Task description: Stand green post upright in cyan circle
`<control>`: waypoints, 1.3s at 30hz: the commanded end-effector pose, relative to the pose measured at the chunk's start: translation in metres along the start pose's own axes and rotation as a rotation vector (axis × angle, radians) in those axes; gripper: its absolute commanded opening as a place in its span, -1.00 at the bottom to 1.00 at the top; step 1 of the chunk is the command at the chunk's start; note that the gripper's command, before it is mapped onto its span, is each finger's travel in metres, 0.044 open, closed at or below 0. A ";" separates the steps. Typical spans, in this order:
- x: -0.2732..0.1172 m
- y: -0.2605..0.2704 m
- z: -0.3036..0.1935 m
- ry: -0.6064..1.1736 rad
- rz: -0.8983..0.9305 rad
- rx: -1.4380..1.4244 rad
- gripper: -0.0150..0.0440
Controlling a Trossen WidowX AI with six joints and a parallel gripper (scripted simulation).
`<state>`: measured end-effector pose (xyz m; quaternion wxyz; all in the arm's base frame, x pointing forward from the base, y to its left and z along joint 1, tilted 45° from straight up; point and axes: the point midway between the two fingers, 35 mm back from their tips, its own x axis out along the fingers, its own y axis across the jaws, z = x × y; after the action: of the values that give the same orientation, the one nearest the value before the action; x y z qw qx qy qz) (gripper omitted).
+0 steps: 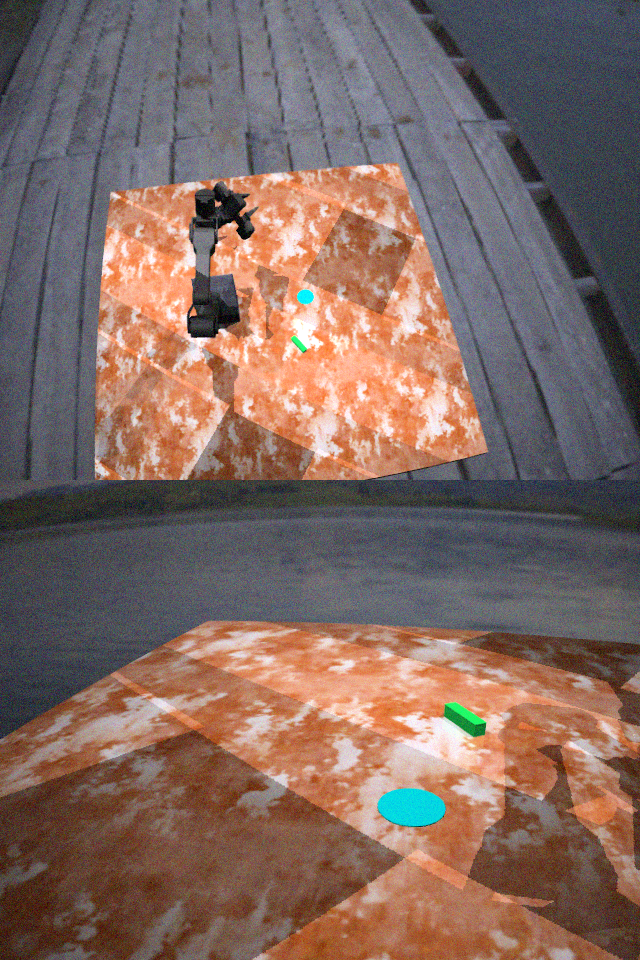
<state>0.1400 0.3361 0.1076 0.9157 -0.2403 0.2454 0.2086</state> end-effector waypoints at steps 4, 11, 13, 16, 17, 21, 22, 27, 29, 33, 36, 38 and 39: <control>0.042 -0.075 0.002 0.146 -0.194 0.165 0.30; 0.066 -0.159 -0.007 0.287 -0.400 0.347 0.30; 0.070 -0.183 -0.012 0.326 -0.460 0.401 0.30; 0.072 -0.219 -0.022 0.384 -0.549 0.482 0.30; 0.071 -0.231 -0.025 0.404 -0.579 0.510 0.30; 0.066 -0.277 -0.042 0.479 -0.700 0.622 0.30; 0.064 -0.289 -0.046 0.498 -0.730 0.650 0.30; 0.046 -0.341 -0.071 0.589 -0.882 0.794 0.30; 0.036 -0.360 -0.081 0.625 -0.944 0.852 0.30; 0.012 -0.395 -0.103 0.695 -1.067 0.969 0.30; -0.008 -0.416 -0.119 0.743 -1.155 1.053 0.30; -0.013 -0.421 -0.122 0.755 -1.176 1.073 0.30; -0.013 -0.421 -0.122 0.755 -1.176 1.073 0.30</control>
<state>0.3028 -0.0597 0.1619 0.7371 0.0691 0.4302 -0.5165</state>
